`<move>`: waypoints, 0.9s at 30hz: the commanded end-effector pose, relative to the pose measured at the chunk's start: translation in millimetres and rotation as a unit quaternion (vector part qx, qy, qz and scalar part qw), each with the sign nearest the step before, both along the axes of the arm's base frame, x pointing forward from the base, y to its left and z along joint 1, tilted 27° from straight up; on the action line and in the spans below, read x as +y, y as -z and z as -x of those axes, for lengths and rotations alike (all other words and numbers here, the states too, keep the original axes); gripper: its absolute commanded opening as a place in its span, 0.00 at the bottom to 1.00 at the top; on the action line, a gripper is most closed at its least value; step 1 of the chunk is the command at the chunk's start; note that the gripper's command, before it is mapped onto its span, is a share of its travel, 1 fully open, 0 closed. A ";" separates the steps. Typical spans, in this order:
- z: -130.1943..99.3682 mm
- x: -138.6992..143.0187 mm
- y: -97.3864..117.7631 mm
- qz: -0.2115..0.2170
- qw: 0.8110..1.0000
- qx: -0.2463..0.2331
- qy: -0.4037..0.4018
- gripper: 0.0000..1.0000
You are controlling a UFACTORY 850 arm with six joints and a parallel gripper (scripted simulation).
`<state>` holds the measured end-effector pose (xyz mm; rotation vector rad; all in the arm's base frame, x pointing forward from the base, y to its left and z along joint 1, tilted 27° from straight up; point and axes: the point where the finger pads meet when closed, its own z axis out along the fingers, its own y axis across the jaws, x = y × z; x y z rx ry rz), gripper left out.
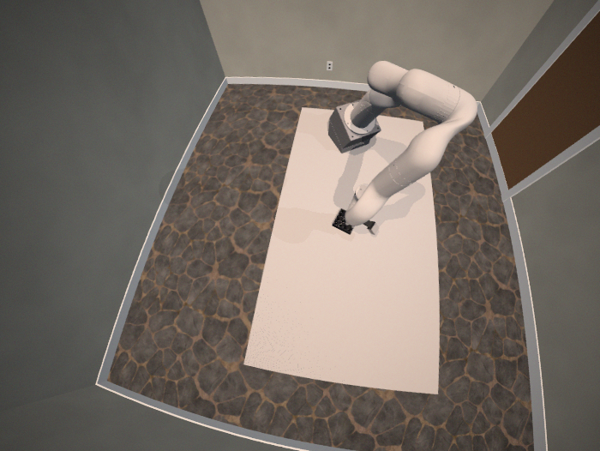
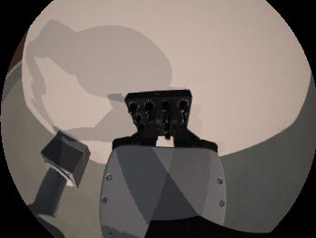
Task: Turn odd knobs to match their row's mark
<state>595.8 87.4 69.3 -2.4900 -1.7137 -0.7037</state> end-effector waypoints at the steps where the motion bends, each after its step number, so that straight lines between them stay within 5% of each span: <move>1: -0.6 -0.1 -0.7 0.008 1.000 -0.010 -0.019 0.08; 27: -0.6 -0.1 -0.7 0.025 0.998 -0.024 -0.062 0.08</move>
